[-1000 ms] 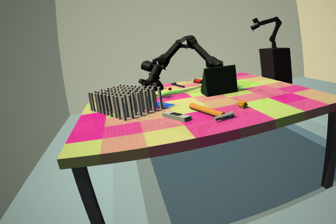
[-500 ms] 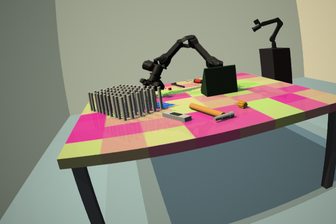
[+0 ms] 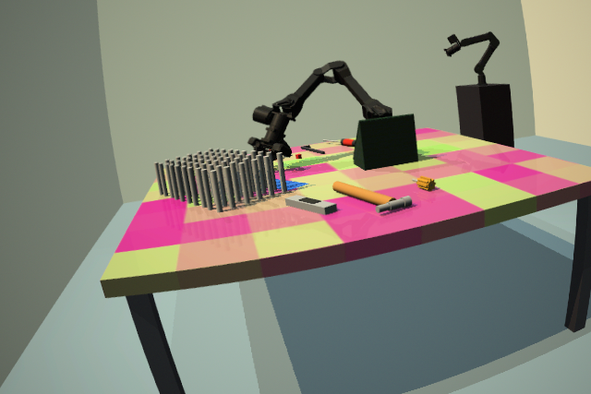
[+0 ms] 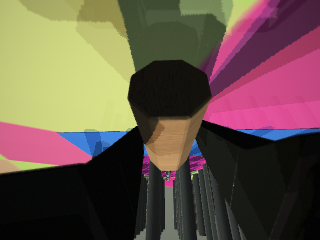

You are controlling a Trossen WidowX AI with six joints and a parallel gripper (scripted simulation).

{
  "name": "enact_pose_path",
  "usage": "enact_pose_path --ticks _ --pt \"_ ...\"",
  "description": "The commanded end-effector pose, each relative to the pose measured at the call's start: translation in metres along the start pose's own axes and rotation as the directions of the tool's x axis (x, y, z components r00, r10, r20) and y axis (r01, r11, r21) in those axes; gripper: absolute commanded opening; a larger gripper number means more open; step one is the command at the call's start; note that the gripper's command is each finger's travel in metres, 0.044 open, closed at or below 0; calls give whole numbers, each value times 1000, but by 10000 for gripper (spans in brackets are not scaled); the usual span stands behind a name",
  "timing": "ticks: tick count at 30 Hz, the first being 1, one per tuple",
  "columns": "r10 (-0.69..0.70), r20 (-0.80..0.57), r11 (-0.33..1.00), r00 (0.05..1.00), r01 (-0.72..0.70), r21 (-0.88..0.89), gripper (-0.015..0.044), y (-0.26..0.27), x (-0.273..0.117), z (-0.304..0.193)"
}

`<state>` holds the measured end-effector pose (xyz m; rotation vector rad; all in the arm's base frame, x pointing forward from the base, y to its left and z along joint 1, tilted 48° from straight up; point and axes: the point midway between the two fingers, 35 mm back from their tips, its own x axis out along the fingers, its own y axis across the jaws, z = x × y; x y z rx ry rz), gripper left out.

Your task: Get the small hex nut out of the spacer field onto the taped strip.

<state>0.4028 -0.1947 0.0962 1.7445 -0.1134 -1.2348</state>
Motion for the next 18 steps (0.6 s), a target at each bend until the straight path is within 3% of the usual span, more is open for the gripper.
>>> enact_pose_path --ticks 1,18 --pt "-6 -5 1000 1000 6 -7 0 -2 -2 2" --pt "-6 -4 1000 1000 6 -7 0 -1 -9 12"
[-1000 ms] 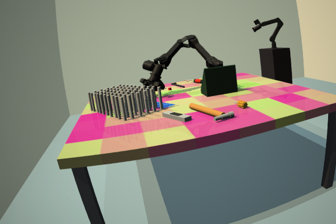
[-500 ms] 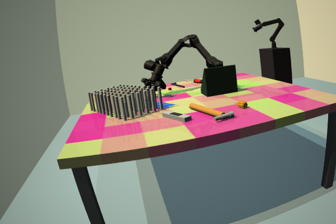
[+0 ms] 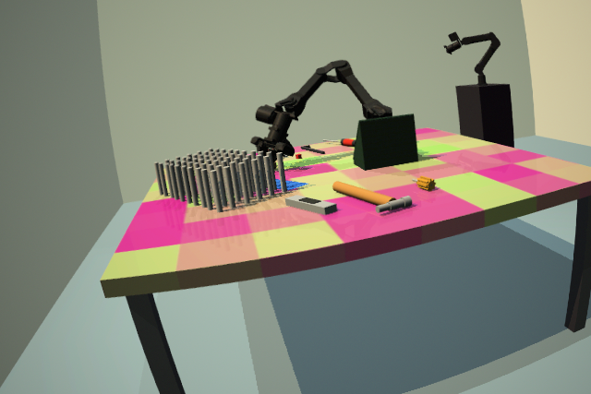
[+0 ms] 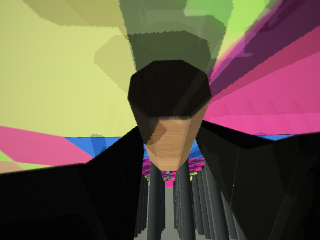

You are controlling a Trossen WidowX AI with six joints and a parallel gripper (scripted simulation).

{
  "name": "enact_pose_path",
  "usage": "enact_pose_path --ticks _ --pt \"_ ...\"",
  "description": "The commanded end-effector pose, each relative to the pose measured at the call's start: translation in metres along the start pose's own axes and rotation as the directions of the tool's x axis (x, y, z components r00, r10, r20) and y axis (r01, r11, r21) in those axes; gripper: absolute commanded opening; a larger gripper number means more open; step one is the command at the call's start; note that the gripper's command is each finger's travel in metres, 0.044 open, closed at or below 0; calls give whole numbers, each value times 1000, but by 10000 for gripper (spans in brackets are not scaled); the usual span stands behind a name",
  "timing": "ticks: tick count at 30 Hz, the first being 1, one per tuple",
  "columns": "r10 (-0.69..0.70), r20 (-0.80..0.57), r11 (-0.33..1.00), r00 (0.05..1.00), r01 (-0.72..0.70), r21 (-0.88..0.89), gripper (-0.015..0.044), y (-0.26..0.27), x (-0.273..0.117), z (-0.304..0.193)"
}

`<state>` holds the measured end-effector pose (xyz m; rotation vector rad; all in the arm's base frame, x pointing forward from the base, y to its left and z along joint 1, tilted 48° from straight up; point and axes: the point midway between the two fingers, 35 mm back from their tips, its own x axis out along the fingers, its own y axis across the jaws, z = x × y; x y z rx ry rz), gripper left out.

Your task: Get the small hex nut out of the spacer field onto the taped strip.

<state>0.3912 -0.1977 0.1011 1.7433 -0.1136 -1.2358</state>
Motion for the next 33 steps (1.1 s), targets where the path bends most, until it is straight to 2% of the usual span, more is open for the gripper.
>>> enact_pose_path --ticks 1,33 --pt "-6 -6 1000 1000 6 -7 0 -2 -2 2" --pt "-6 -5 1000 1000 6 -7 0 -1 -15 21"
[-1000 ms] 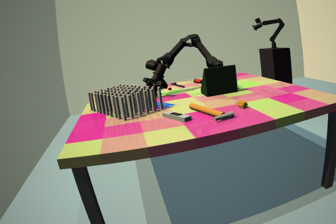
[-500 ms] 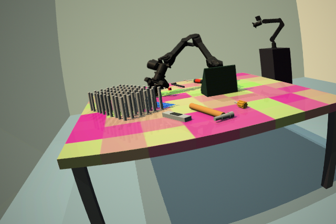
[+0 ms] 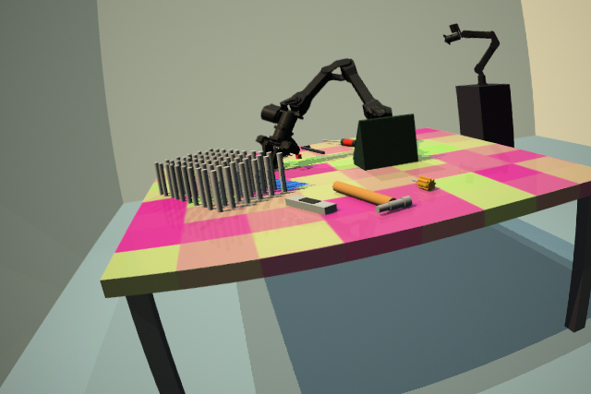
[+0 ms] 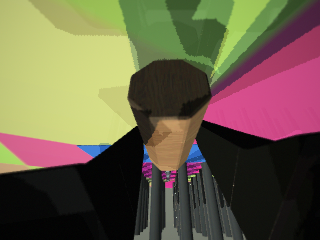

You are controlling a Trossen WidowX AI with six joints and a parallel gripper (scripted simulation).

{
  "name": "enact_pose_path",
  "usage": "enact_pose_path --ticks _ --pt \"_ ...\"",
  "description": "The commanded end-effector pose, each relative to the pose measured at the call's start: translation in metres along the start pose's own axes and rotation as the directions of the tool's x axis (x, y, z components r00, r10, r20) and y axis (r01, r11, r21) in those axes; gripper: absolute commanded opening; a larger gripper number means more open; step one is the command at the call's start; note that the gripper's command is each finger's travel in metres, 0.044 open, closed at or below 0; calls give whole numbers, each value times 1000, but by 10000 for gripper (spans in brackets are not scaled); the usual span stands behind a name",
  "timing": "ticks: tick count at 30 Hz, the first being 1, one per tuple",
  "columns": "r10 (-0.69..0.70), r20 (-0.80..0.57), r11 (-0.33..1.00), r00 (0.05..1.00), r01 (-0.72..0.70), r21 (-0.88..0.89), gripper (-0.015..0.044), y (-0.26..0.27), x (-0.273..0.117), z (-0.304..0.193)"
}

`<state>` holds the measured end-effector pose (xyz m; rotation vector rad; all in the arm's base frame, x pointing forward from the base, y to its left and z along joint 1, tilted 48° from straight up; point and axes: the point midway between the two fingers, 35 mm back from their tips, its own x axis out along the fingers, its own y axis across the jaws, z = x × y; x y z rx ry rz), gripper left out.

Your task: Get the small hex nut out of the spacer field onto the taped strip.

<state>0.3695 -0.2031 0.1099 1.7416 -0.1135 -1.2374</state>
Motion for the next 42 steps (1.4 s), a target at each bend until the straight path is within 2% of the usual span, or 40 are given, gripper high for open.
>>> enact_pose_path --ticks 1,42 --pt "-6 -7 1000 1000 6 -6 0 -2 -2 2" --pt "-6 -6 1000 1000 6 -7 0 -1 -18 26"
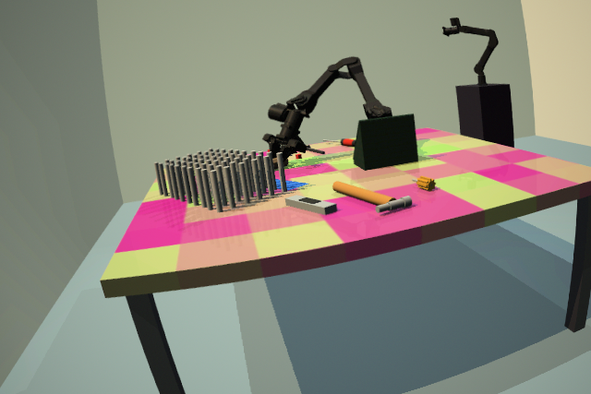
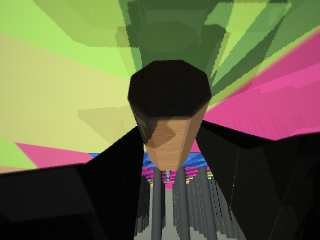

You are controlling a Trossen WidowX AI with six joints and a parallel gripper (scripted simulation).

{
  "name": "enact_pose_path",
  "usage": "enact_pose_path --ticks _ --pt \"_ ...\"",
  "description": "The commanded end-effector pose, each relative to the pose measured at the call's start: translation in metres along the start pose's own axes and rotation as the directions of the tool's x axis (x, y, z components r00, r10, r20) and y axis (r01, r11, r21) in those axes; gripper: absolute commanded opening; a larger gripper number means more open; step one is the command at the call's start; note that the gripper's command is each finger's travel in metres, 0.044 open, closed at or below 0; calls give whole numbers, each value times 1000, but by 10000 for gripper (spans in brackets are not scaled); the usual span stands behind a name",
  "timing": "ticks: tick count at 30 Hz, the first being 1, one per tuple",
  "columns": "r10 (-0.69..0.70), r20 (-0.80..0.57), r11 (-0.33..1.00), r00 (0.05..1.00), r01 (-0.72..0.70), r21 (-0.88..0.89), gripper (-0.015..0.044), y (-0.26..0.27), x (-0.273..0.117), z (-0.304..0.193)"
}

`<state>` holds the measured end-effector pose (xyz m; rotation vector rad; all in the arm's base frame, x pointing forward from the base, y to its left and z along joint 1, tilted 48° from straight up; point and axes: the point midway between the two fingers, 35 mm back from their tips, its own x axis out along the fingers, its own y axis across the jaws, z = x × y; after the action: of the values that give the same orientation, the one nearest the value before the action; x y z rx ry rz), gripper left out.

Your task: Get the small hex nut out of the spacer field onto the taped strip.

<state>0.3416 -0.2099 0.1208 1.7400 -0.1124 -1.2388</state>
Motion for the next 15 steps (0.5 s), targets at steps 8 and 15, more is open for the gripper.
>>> enact_pose_path --ticks 8,15 --pt "-5 -6 1000 1000 5 -6 0 -1 -5 6" --pt "-5 -6 1000 1000 5 -6 0 -1 -7 10"
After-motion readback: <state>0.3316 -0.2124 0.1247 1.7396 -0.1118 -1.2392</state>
